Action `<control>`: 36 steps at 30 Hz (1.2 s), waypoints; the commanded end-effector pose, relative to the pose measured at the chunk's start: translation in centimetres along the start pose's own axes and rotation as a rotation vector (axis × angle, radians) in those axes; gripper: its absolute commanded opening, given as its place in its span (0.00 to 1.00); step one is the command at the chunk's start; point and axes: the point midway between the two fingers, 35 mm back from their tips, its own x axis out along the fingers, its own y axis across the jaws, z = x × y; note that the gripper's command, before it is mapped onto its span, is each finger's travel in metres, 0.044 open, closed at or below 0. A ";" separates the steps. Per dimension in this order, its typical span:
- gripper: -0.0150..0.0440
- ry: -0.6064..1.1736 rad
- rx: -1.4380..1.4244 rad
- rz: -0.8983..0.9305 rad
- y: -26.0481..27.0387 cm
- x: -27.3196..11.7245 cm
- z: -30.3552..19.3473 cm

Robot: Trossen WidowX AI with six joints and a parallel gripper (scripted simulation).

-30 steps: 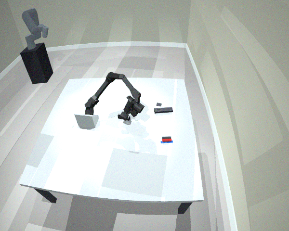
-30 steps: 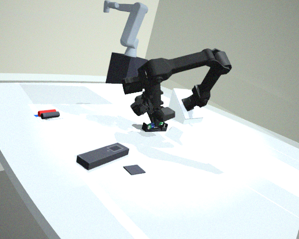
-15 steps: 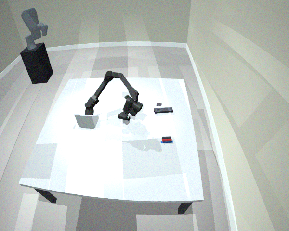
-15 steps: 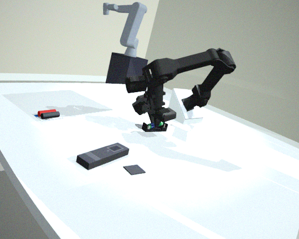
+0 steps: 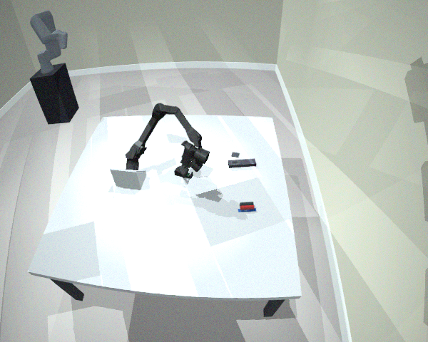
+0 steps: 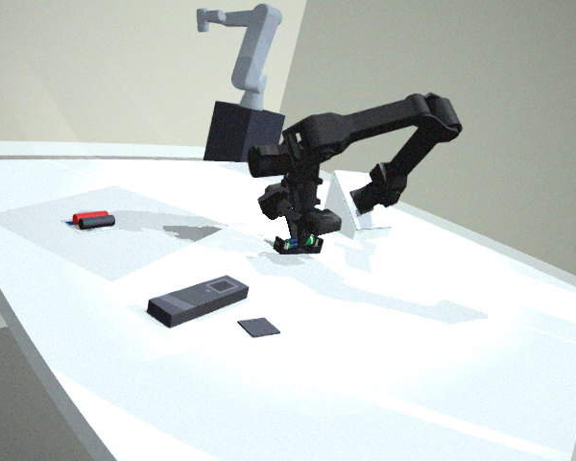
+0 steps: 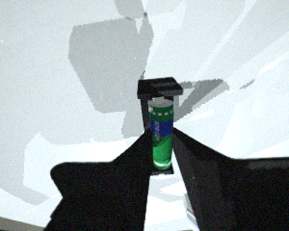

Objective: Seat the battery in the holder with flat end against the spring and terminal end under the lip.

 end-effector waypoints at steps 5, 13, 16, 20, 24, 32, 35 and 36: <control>0.35 -0.055 -0.006 -0.004 0.0 0.1 0.3; 0.35 -0.092 -0.004 -0.005 0.1 0.2 0.1; 0.35 -0.106 -0.003 -0.005 0.1 0.2 0.1; 0.35 -0.125 -0.002 -0.007 0.2 0.3 0.0; 0.35 -0.144 -0.002 -0.008 0.2 0.3 0.0; 0.35 -0.179 -0.001 -0.011 0.3 0.4 -0.2; 0.35 -0.180 -0.001 -0.012 0.3 0.4 -0.3; 0.35 -0.181 -0.001 -0.012 0.3 0.5 -0.3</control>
